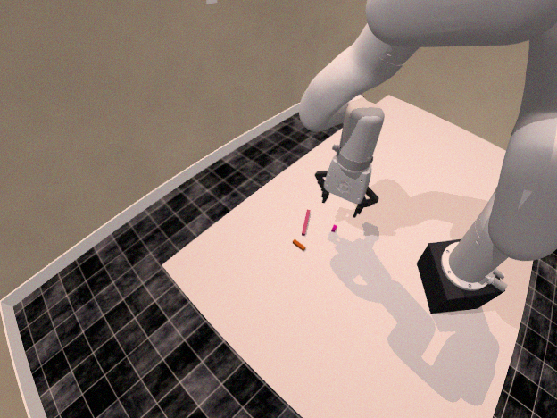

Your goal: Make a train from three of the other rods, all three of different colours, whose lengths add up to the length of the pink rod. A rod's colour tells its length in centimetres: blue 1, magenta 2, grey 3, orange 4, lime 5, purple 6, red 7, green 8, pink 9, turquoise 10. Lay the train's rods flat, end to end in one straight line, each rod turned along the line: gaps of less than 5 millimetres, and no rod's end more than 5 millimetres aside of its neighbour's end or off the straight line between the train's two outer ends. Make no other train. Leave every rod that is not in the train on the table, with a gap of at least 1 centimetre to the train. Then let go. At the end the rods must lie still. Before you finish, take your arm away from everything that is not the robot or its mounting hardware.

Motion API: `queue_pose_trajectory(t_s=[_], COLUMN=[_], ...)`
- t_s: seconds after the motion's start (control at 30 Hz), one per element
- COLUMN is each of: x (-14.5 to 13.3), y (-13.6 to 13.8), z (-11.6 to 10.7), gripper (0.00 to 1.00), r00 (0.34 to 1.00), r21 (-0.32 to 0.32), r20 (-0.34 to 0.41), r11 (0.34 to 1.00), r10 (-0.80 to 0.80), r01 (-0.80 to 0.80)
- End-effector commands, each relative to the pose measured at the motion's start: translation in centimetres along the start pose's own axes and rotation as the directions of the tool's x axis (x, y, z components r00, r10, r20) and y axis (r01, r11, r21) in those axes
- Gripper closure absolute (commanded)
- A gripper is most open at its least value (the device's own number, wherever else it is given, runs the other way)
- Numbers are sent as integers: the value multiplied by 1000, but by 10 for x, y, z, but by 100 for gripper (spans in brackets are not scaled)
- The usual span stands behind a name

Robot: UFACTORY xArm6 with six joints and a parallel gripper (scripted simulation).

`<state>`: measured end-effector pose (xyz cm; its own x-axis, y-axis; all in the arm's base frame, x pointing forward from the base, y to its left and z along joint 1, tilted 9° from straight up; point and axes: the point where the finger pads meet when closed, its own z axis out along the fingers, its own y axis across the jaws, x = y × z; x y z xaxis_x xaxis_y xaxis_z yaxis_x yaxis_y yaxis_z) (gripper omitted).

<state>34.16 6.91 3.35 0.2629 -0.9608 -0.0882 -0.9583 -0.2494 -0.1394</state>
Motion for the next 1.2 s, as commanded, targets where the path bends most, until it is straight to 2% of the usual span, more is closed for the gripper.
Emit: queue_pose_trajectory(t_s=[0.0, 0.07, 0.13, 0.2, 0.37, 0.57, 0.63, 0.67, 0.77, 1.13, 1.17], x=[14, 14, 26, 31, 47, 67, 67, 76, 84, 121, 121], y=[-3, -3, -4, -5, -6, -6, -6, -5, -5, 0, 0], z=[1, 1, 3, 4, 6, 9, 9, 11, 12, 17, 17], gripper=[0, 0, 0, 0, 0, 0, 0, 0, 0, 0, 0], r00=[986, 986, 954, 934, 848, 707, 707, 626, 554, 170, 170], r21=[0, 0, 0, 0, 1, 2, 2, 2, 2, 3, 3], r20=[-4, -4, -4, -4, -5, -5, -5, -5, -4, -1, -1], r11=[986, 986, 954, 934, 848, 707, 707, 626, 554, 170, 170], r10=[167, 167, 299, 356, 529, 707, 707, 780, 833, 985, 985], r01=[-167, -167, -299, -356, -529, -707, -707, -780, -833, -985, -985])
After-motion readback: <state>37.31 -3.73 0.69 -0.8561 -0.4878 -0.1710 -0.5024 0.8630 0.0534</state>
